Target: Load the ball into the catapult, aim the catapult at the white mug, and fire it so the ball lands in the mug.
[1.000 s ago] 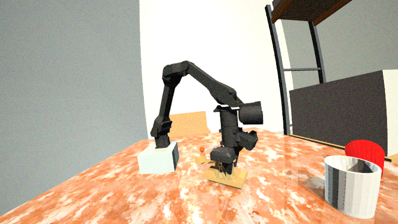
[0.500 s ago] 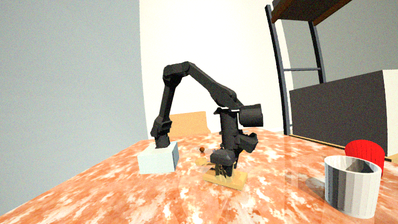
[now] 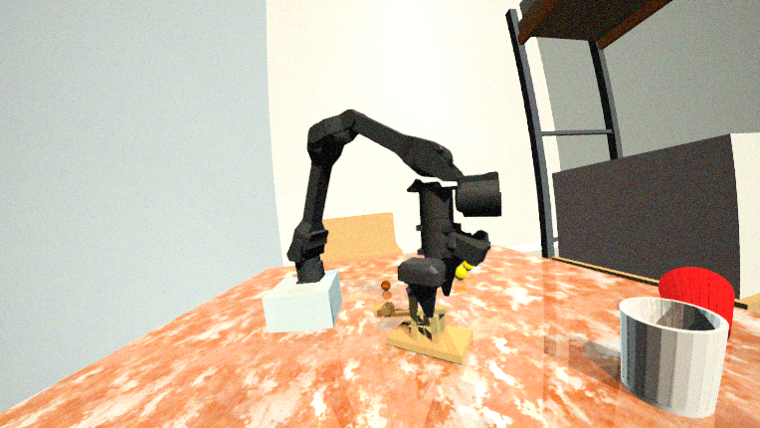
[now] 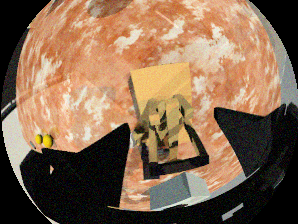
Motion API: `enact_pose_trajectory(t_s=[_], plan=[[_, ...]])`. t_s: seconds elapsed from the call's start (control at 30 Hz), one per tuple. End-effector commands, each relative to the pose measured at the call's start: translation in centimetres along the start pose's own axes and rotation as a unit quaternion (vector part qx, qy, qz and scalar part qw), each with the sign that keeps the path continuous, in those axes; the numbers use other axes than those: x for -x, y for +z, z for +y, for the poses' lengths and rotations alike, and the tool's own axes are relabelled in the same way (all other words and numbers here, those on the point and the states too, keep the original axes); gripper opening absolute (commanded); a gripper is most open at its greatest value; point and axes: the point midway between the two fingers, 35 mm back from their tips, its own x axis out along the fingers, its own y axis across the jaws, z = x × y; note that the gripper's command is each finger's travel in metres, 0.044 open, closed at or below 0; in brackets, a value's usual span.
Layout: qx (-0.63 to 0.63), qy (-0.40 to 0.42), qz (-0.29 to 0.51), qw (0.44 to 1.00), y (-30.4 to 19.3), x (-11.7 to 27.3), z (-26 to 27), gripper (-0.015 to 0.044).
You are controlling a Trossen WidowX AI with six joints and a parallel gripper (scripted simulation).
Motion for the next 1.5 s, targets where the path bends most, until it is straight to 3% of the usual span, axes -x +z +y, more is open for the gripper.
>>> enact_pose_trajectory(t_s=[0.0, 0.33, 0.5, 1.47], plan=[[-0.004, 0.001, -0.022, 1.000, 0.1, 5.3, 0.0, 0.0440], [0.000, 0.002, -0.028, 1.000, 0.0, 4.8, 0.0, 0.0440], [0.000, 0.002, -0.028, 1.000, 0.2, 0.4, 0.0, 0.0440], [0.000, 0.002, -0.028, 1.000, 0.5, -3.8, 0.0, 0.0440]])
